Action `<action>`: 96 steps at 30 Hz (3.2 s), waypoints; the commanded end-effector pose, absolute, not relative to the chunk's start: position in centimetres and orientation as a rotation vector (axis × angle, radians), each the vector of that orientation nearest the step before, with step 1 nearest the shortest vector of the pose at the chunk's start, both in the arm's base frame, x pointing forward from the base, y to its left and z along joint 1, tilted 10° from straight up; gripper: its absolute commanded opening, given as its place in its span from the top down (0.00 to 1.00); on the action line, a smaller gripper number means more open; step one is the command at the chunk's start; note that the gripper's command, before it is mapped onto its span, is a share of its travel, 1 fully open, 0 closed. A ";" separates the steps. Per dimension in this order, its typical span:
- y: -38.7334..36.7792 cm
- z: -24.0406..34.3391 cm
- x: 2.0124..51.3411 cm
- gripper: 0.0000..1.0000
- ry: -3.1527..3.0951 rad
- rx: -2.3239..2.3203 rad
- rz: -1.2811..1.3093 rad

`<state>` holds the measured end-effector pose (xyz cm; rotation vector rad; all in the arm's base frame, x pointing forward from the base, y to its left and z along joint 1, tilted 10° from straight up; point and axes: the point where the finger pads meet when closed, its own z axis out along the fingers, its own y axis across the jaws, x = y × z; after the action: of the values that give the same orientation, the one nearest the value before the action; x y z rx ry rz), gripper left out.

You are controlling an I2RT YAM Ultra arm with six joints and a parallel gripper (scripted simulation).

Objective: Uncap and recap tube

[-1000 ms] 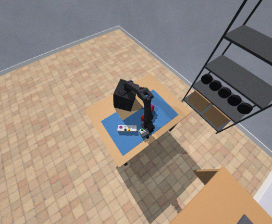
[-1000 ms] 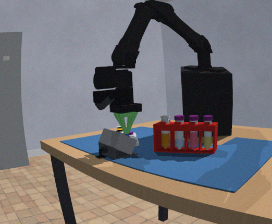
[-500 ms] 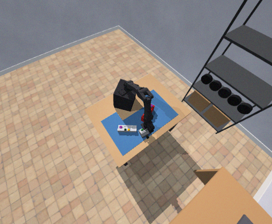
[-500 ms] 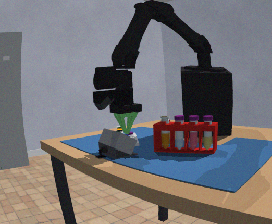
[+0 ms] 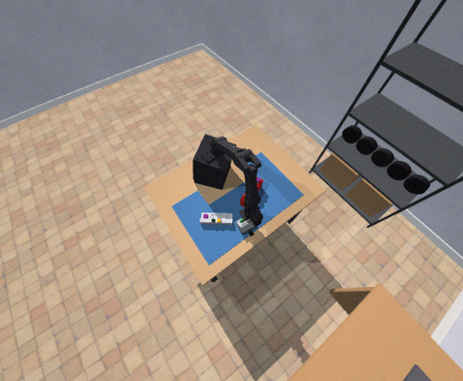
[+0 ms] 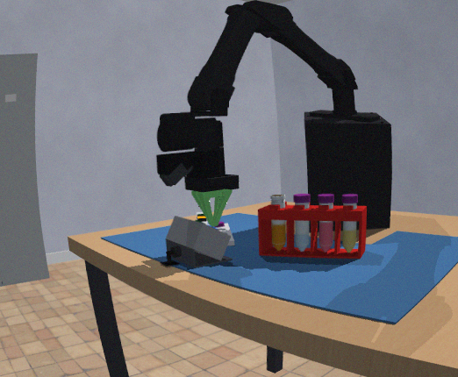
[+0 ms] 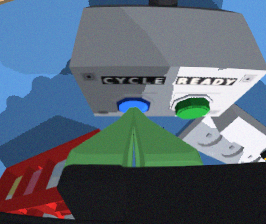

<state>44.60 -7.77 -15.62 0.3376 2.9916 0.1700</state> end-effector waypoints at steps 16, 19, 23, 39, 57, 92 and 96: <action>-8.0 -15.3 45.4 1.00 2.964 0.334 0.164; -8.0 -15.3 45.4 1.00 2.964 0.334 0.164; -8.0 -15.3 45.4 1.00 2.964 0.334 0.164; -8.1 -13.6 45.1 1.00 2.964 0.334 0.164; -8.3 -11.8 44.8 1.00 2.964 0.334 0.164; -26.0 -17.6 33.4 0.00 2.796 1.129 0.213; -26.0 -17.6 33.4 0.00 2.796 1.129 0.213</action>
<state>33.16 -25.68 -17.95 1.1454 2.8009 0.2186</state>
